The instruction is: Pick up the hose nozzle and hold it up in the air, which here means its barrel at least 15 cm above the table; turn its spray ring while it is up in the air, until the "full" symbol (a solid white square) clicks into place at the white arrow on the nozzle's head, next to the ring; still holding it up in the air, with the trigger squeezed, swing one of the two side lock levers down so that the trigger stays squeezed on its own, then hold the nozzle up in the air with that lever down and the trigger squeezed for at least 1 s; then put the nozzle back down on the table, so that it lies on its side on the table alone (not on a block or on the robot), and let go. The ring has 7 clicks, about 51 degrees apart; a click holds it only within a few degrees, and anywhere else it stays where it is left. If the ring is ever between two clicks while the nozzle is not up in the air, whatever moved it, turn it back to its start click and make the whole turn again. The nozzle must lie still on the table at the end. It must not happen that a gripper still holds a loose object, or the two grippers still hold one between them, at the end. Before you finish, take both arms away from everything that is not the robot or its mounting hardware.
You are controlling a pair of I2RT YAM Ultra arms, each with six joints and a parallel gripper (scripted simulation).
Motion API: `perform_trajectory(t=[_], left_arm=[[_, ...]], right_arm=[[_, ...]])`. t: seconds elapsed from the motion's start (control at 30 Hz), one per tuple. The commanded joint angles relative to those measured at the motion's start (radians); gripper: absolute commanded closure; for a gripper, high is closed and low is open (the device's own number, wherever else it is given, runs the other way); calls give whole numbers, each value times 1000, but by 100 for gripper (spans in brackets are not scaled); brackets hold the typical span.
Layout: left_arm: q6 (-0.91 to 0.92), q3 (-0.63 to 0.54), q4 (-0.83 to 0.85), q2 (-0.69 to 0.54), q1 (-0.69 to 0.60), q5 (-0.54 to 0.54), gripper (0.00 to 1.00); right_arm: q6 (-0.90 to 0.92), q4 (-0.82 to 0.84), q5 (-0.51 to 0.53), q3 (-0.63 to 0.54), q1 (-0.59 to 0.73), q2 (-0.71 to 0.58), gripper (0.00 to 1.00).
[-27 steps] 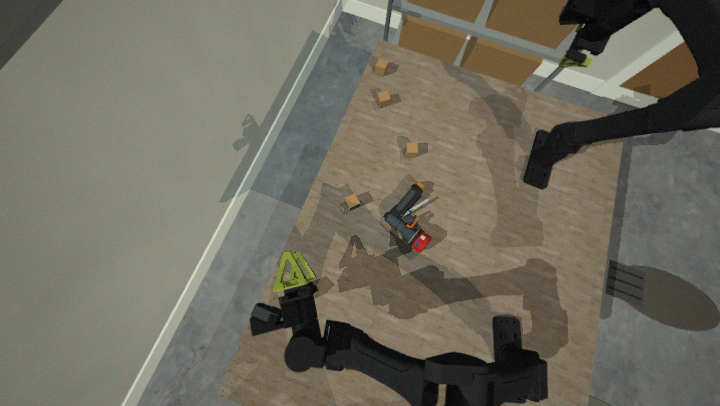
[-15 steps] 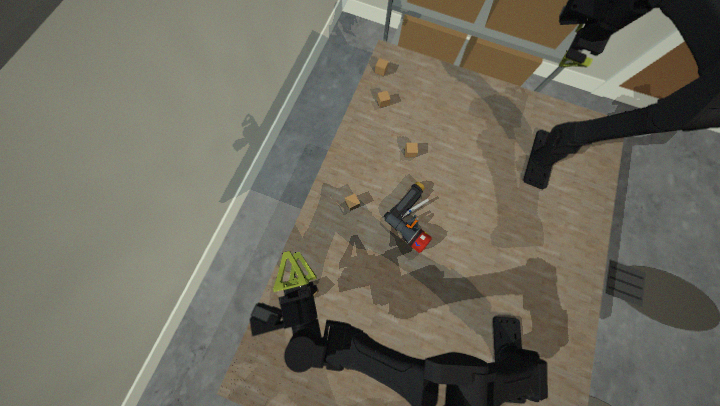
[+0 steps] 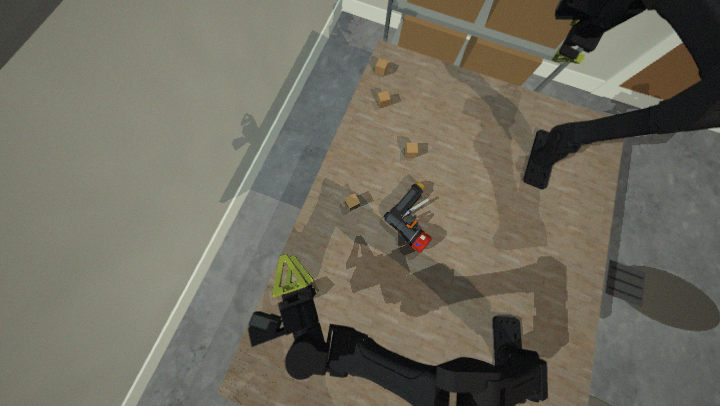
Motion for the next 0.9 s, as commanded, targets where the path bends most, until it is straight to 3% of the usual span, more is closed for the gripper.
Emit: perform_trajectory(t=[0.0, 0.87], left_arm=[[122, -24, -29, -110, 16, -85, 0], [719, -257, -366, -599, 30, -484, 0]], right_arm=[[83, 89, -28, -11, 50, -36, 0], [482, 492, -42, -50, 431, -97, 0]])
